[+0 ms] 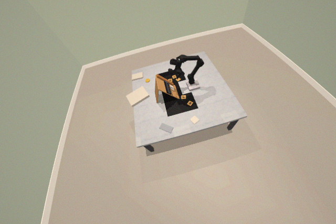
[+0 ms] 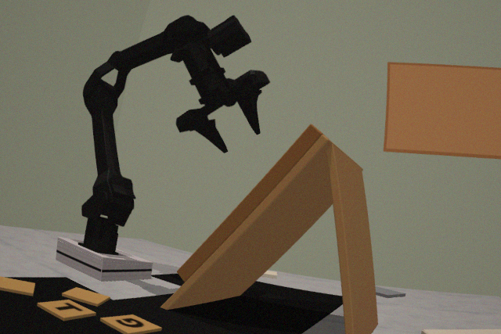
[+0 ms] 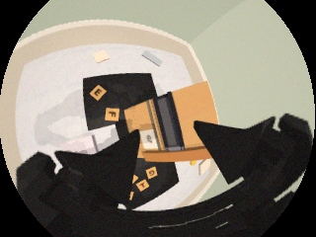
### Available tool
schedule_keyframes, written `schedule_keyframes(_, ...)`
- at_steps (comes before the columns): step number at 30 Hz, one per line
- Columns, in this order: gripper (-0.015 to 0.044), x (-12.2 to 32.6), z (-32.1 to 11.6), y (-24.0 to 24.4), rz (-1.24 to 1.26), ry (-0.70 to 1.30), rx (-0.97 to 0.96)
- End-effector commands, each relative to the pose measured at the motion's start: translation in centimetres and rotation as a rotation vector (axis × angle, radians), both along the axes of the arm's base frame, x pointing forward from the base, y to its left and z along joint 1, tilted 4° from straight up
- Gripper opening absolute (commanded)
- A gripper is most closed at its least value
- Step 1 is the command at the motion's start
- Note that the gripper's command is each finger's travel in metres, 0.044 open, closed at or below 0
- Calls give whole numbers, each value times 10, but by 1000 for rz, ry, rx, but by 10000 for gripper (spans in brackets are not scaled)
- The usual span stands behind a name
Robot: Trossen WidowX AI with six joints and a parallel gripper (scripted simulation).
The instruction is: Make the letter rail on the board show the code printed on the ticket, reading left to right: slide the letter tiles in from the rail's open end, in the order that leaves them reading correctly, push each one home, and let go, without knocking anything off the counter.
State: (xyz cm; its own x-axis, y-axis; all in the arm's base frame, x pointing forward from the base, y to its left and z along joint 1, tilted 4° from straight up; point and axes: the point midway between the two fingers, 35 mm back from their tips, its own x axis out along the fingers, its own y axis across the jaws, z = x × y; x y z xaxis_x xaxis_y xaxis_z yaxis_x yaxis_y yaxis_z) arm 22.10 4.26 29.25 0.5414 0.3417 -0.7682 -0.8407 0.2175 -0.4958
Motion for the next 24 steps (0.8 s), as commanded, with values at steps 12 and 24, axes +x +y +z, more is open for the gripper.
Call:
schedule_keyframes(12, 340, 13, -124, 71, -817, 639, 307)
schedule_keyframes(24, 340, -20, -196, 108, -1367, 803, 323)
